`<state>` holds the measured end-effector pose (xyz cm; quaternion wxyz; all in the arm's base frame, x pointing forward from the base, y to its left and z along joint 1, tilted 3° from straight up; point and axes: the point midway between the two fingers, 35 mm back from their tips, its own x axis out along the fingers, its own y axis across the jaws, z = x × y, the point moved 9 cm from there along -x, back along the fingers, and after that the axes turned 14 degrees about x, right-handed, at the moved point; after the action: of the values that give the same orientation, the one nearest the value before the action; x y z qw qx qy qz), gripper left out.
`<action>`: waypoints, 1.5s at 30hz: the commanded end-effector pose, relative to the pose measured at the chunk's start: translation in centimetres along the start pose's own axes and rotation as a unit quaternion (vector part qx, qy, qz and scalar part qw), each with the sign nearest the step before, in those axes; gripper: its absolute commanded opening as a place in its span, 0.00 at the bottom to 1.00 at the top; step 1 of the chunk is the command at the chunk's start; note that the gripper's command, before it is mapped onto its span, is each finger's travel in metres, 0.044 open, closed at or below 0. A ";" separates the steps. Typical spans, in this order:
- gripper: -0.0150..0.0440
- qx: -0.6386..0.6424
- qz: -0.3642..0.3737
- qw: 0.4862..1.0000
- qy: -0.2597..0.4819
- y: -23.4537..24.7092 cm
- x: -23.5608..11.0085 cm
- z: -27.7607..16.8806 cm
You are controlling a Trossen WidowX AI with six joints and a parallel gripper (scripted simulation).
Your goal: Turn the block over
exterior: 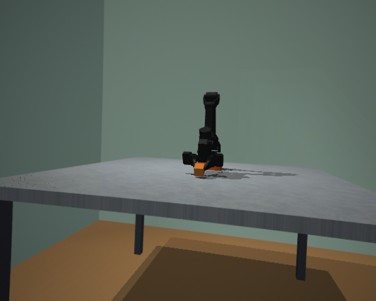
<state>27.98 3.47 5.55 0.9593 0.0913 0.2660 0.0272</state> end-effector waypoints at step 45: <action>1.00 -0.002 0.003 1.000 -0.004 0.0 -0.1 0.0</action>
<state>27.94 3.46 5.58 0.9602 0.0917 0.2623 0.0279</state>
